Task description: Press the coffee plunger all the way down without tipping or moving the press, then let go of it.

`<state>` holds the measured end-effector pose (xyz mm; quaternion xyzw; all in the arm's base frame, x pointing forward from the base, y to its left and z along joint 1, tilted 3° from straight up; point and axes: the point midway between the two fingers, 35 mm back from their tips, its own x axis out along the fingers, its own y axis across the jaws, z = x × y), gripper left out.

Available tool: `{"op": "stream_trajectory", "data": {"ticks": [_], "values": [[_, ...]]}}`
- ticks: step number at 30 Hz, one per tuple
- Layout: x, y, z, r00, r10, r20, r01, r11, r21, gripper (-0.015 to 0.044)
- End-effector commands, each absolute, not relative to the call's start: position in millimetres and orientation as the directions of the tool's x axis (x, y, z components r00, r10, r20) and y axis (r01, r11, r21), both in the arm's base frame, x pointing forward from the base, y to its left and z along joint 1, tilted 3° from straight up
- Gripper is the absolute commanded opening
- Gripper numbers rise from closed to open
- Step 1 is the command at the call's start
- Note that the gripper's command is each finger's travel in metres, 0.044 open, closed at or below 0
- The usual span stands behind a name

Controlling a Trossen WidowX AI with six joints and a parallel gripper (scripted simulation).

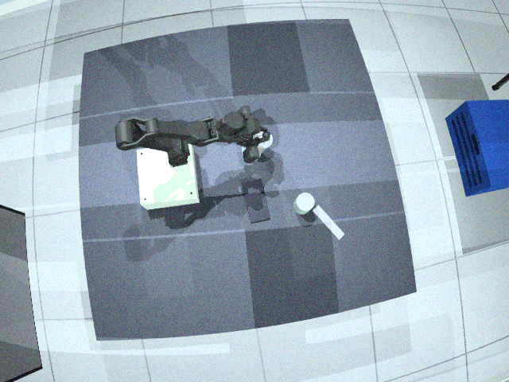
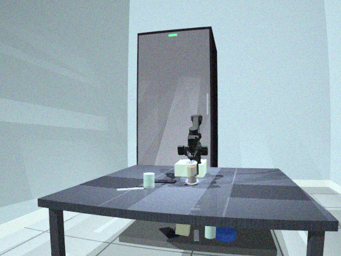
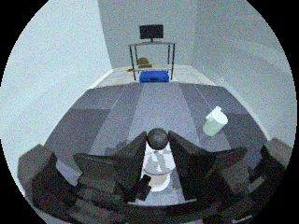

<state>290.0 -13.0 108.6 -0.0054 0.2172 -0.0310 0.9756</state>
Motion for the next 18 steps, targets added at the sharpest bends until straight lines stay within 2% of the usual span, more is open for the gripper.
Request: {"op": "stream_trajectory", "data": {"ticks": [1, 18], "values": [[290.3, -13.1, 104.2, 0.896, -0.062, -0.44, 0.055, 0.998, -0.029, 0.0112], [292.2, -13.1, 108.4, 0.903, -0.063, -0.425, 0.058, 0.998, -0.025, 0.0112]]}}
